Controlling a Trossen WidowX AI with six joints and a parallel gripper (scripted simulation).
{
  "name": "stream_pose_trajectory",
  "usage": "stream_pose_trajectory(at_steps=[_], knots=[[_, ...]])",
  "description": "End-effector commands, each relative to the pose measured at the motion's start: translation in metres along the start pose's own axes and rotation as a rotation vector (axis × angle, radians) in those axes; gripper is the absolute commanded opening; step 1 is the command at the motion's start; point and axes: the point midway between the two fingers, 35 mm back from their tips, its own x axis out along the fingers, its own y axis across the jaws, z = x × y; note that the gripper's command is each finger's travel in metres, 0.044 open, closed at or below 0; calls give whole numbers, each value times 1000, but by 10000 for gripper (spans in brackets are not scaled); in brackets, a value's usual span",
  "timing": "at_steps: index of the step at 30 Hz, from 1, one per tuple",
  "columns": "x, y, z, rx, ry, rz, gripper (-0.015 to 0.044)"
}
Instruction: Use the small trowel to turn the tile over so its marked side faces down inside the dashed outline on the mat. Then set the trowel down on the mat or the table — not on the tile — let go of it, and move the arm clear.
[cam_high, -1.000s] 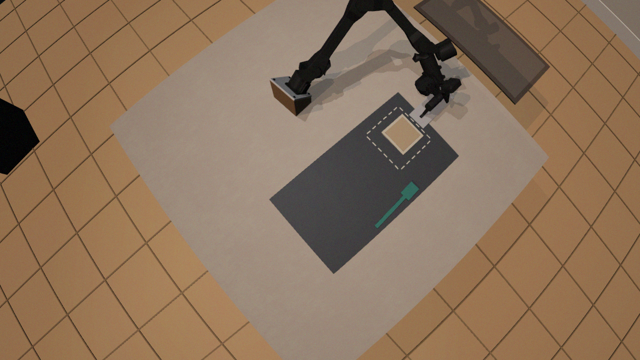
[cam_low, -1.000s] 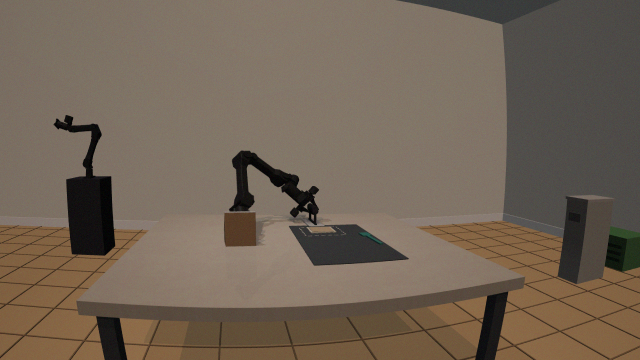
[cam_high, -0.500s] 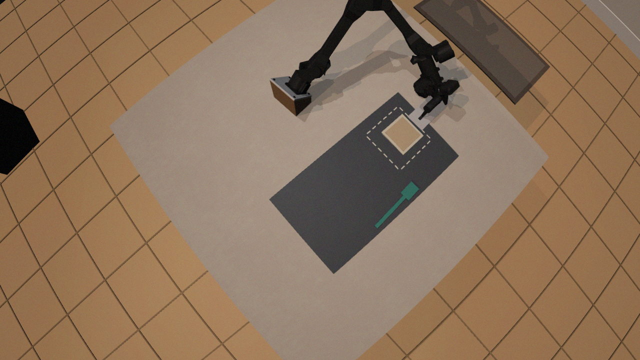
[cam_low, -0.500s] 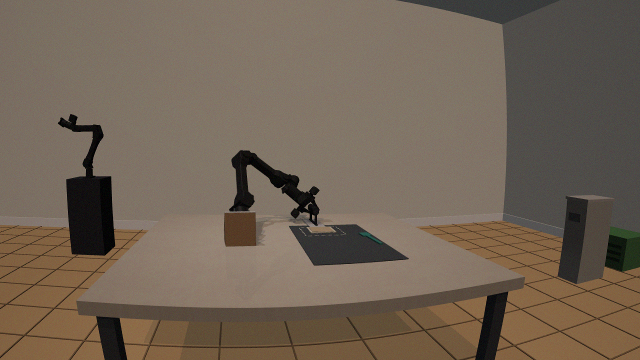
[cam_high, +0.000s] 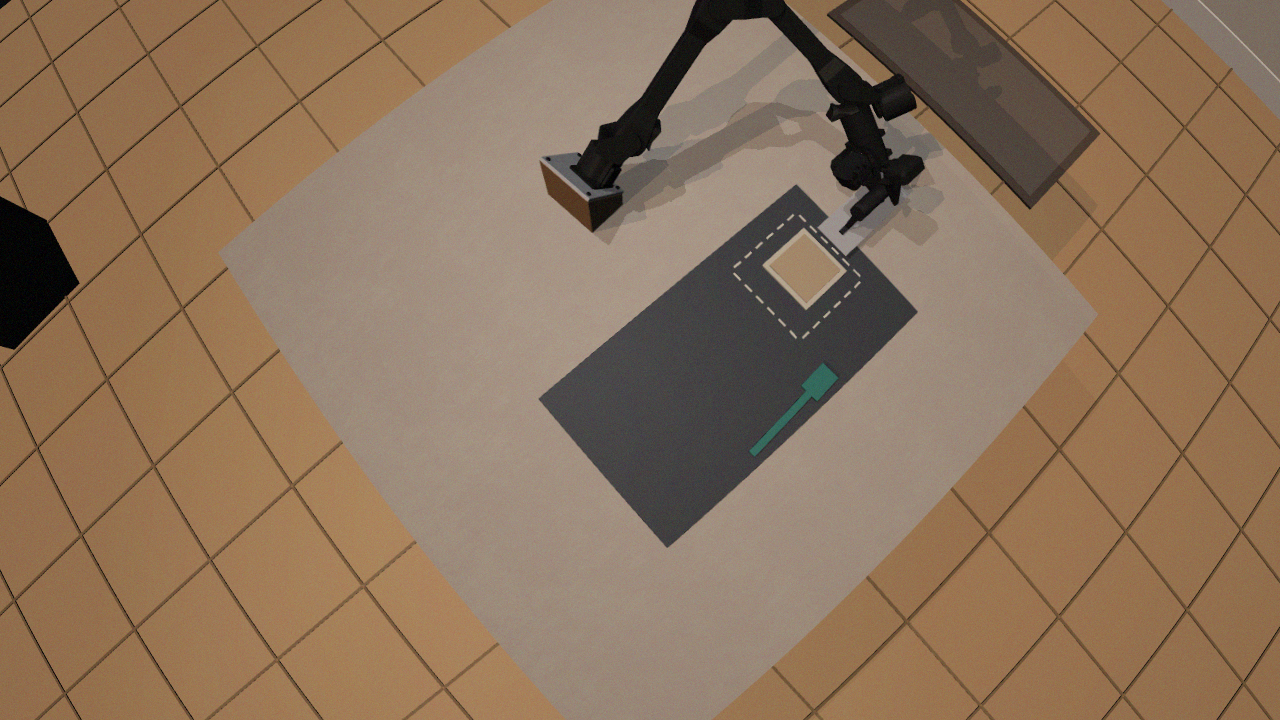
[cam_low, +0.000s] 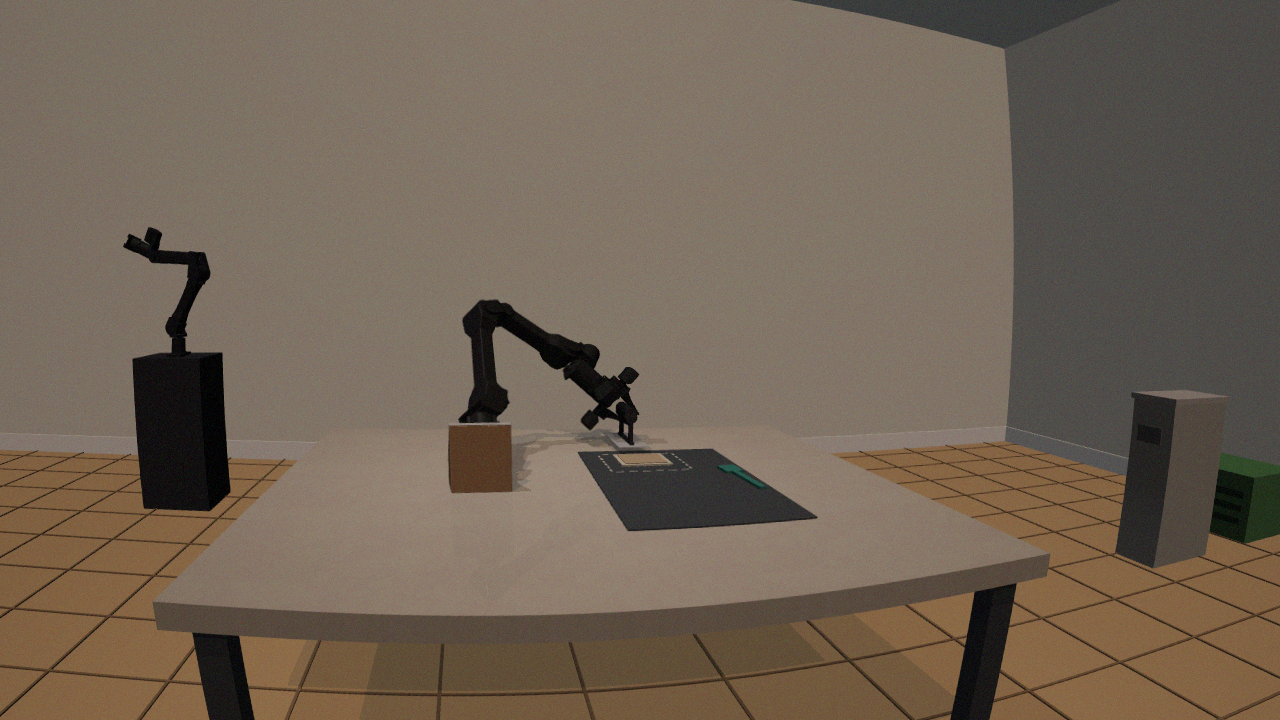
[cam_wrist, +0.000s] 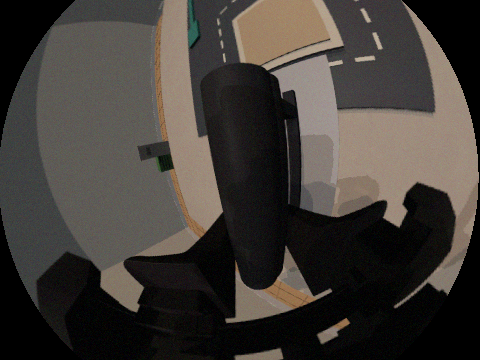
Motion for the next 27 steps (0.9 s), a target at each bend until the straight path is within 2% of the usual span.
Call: stream_pose_trajectory(at_steps=[1, 5, 9, 16, 27], knots=[[-10, 14, -12, -3, 6, 15, 0], [-14, 18, -15, -2, 4, 15, 0], [0, 27, 2, 18, -51, 21, 0], [38, 51, 71, 95, -237, 22, 0], [71, 75, 176, 242, -480, 5, 0]])
